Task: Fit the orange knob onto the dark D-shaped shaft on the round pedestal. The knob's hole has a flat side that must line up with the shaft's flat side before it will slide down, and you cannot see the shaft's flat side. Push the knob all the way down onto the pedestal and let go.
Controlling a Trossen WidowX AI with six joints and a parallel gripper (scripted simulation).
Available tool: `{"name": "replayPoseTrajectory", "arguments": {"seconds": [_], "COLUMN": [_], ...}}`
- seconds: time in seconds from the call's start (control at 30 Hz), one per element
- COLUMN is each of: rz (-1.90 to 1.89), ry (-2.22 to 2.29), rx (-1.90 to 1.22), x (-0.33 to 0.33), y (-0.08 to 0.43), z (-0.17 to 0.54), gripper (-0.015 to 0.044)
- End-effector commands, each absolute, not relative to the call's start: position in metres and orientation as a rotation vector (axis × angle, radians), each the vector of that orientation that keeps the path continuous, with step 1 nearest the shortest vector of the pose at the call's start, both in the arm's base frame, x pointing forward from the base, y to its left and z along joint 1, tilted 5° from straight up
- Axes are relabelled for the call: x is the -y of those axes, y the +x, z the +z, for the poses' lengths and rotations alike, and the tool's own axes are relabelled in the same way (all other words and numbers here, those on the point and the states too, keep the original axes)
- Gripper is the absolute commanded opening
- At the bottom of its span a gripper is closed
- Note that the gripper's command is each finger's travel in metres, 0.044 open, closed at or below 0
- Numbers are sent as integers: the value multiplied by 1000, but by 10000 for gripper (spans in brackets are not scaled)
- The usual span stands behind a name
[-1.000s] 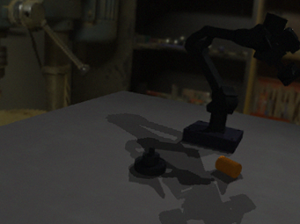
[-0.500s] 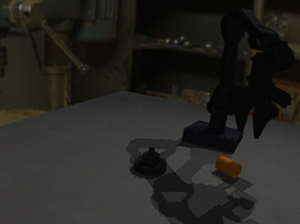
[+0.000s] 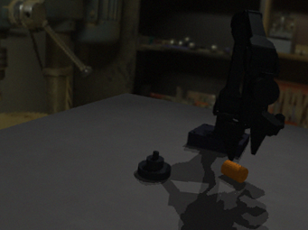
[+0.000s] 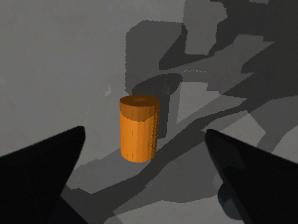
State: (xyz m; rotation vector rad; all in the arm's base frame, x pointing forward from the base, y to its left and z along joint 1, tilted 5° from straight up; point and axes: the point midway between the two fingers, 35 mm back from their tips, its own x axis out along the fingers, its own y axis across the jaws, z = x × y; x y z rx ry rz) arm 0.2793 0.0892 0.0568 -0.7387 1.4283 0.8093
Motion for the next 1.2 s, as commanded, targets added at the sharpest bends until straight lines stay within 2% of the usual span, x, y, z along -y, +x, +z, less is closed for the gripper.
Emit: {"name": "replayPoseTrajectory", "arguments": {"seconds": [0.0,1.07,1.17], "rz": [822,822,822], "ry": [-735,-735,-735], "rx": [-1448,-1449,-1449], "x": [-89,-90,-90], "y": [275,271,271], "z": [45,-1,-1], "gripper": [440,440,361]}}
